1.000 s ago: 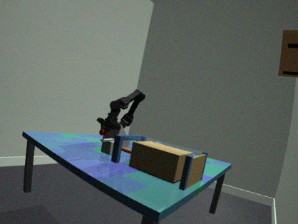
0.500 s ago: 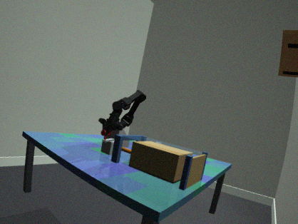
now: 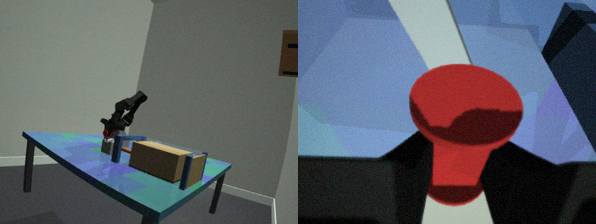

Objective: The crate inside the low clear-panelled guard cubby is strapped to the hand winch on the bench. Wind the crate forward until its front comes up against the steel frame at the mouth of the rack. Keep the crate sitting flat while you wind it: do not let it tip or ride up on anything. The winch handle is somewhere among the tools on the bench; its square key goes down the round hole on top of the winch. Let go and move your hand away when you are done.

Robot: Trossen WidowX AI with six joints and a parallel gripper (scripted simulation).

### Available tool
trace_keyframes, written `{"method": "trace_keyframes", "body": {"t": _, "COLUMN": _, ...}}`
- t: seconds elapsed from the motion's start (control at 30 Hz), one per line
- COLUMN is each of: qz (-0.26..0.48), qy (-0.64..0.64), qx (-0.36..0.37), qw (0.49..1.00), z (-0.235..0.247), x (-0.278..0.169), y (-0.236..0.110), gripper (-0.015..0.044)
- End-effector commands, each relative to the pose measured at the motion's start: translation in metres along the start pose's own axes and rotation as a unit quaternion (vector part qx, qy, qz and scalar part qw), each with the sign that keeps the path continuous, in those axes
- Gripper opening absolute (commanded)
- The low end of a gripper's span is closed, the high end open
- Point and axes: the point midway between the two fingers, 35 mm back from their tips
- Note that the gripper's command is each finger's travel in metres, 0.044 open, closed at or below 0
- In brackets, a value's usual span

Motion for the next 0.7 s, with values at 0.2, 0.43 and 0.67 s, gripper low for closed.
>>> {"method": "trace_keyframes", "body": {"t": 0.2, "qz": -0.013, "qy": -0.006, "qx": -0.016, "qw": 1.000, "z": -0.022, "x": 0.013, "y": -0.004, "gripper": 0.0000}}
{"method": "trace_keyframes", "body": {"t": 0.43, "qz": -0.013, "qy": -0.006, "qx": -0.016, "qw": 1.000, "z": -0.029, "x": 0.017, "y": -0.006, "gripper": 0.0000}}
{"method": "trace_keyframes", "body": {"t": 0.67, "qz": -0.014, "qy": -0.006, "qx": -0.016, "qw": 1.000, "z": -0.034, "x": 0.022, "y": -0.009, "gripper": 0.0000}}
Point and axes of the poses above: the point midway between the two fingers, 35 mm back from their tips, its own y axis out along the fingers, its own z axis across the jaws, x = y × z, and after that the axes turned 8 degrees about -y, right-handed
